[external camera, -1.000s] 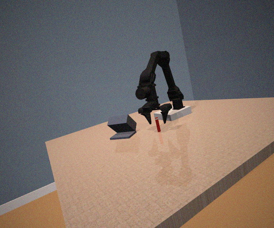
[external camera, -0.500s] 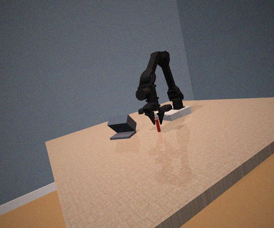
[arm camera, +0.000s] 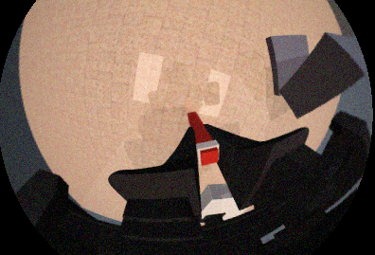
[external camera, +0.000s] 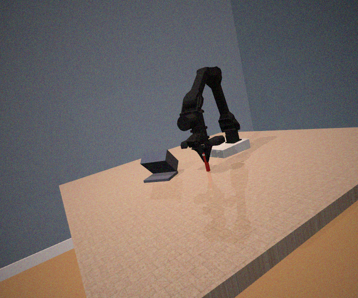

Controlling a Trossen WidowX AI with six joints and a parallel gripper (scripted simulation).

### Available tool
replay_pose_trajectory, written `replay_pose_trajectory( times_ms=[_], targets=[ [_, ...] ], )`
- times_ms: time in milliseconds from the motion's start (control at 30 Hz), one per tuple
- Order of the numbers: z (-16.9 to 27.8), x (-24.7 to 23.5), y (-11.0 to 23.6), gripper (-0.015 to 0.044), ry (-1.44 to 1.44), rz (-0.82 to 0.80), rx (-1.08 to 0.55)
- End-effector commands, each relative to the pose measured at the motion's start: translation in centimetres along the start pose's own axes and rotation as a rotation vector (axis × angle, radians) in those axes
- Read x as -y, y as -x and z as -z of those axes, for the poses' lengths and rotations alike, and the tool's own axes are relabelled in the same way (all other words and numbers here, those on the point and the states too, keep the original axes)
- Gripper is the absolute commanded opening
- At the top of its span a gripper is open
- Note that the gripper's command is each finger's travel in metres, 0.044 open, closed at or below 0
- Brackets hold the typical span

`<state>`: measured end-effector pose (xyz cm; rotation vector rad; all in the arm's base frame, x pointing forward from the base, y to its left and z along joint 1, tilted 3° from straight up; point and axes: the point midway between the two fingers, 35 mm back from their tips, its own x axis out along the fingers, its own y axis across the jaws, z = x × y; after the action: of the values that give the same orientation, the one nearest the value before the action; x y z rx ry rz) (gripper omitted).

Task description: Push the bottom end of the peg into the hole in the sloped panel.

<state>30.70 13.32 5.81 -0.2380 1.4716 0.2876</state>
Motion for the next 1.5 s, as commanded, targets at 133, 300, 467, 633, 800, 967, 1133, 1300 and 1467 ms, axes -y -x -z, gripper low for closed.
replay_pose_trajectory(
  times_ms=[133,300,467,633,800,967,1133,1300,1467],
  targets=[
    [-0.3,0.0,2.9,0.0,-0.001,0.001,0.008],
    [-0.4,-0.1,5.0,0.0,-0.002,0.003,0.007],
    [-0.3,-0.1,6.9,0.0,-0.002,0.004,0.007],
    [-0.3,-0.1,7.6,0.0,-0.006,0.002,0.007],
    [-0.3,0.3,7.6,0.0,-0.031,-0.01,0.011],
    [-0.4,0.9,7.7,0.0,-0.064,-0.025,0.016],
    [-0.4,1.5,7.7,0.0,-0.096,-0.04,0.021],
    [-0.4,2.0,7.7,0.0,-0.128,-0.055,0.027],
    [-0.4,2.6,7.7,0.0,-0.16,-0.071,0.033]
  ],
)
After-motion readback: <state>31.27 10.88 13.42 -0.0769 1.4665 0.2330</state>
